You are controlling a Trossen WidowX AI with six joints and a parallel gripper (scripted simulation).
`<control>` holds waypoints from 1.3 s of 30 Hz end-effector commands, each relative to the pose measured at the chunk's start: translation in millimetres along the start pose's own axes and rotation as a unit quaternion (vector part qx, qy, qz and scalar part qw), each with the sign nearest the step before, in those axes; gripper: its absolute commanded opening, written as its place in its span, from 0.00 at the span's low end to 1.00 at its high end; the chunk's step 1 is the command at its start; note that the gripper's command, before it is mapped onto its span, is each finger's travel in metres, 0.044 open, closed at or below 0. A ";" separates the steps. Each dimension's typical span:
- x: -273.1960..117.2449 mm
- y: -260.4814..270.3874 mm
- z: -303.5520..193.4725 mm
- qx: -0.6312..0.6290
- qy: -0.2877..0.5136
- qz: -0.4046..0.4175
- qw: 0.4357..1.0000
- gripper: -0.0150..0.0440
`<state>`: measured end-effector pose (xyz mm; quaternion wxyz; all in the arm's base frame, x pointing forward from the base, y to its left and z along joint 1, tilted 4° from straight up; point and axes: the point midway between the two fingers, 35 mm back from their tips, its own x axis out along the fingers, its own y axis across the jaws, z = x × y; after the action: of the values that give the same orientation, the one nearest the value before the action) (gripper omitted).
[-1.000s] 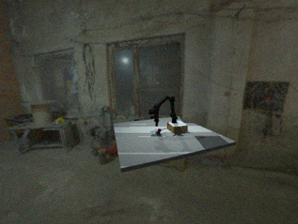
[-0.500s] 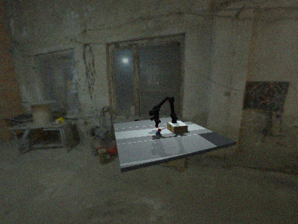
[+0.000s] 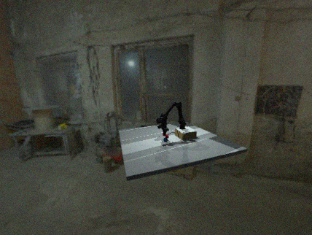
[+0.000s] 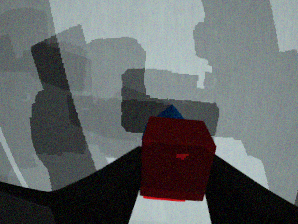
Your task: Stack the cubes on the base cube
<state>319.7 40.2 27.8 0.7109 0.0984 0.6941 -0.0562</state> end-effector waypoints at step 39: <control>34.5 -0.1 1.8 0.011 0.003 0.004 1.000 0.43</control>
<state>322.4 41.0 -6.0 0.7083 0.1057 0.6953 -0.0607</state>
